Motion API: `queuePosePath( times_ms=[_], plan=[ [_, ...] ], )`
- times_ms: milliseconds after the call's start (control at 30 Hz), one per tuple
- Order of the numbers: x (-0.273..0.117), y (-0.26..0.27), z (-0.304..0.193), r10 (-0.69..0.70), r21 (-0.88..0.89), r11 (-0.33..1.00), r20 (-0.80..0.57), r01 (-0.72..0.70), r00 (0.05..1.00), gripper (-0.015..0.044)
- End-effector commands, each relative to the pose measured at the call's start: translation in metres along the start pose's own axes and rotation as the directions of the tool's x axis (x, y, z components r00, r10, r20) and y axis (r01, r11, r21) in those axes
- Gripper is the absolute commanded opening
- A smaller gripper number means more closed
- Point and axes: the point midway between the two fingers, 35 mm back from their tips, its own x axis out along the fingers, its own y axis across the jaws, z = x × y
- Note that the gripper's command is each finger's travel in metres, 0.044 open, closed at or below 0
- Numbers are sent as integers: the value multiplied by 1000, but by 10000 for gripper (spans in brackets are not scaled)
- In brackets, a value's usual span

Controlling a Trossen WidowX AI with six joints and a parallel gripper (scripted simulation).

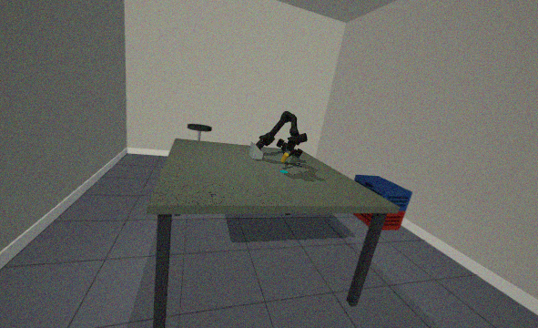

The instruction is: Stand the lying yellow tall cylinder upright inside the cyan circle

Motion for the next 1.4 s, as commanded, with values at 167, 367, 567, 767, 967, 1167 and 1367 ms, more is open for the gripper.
queuePosePath(
  times_ms=[167,367,567,767,967,1167,1367],
  plan=[
    [-4,-1,-2,6,31,999,61,-8,998,105],
    [-7,0,-1,13,52,998,101,-19,995,105],
    [-11,0,-1,21,74,997,141,-31,990,105],
    [-15,-1,0,28,96,994,179,-46,983,105],
    [-19,-1,0,35,119,991,217,-62,975,105],
    [-23,-2,0,41,143,987,255,-80,966,105],
    [-27,-3,1,47,167,981,291,-100,956,105]
  ],
)
